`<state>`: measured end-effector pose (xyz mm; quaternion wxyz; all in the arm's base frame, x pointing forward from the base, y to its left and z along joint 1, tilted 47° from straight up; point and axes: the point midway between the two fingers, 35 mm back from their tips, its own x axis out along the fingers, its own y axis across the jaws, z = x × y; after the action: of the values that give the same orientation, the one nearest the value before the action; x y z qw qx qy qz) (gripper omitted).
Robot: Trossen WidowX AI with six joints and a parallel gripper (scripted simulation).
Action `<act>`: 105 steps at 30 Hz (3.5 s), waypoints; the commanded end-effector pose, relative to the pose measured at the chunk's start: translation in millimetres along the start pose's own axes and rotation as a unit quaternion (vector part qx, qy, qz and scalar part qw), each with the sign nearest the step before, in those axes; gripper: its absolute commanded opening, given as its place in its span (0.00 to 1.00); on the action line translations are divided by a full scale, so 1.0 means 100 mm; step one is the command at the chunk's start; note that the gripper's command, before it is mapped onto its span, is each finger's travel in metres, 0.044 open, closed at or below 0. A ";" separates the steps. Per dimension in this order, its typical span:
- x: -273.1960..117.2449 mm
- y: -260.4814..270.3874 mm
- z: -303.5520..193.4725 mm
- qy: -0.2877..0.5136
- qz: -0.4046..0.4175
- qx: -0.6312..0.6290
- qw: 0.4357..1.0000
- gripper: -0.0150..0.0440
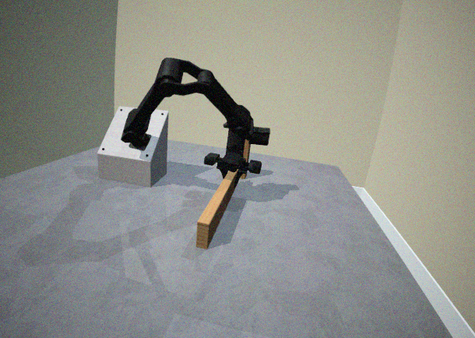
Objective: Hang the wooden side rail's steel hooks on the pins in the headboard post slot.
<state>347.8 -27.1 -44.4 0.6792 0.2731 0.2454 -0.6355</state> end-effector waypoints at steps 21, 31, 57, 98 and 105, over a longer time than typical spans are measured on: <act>-0.09 0.03 -0.02 0.002 0.008 0.003 1.000 0.25; -0.11 0.03 -0.02 0.002 0.008 0.003 1.000 0.25; -0.15 0.03 -0.02 0.002 0.008 0.003 1.000 0.25; -0.18 0.05 -0.03 0.002 0.008 0.003 1.000 0.25; -0.18 0.06 -0.04 0.002 0.008 0.003 1.000 0.25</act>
<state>348.7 -16.7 -35.7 0.6790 0.2750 0.2425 -0.6361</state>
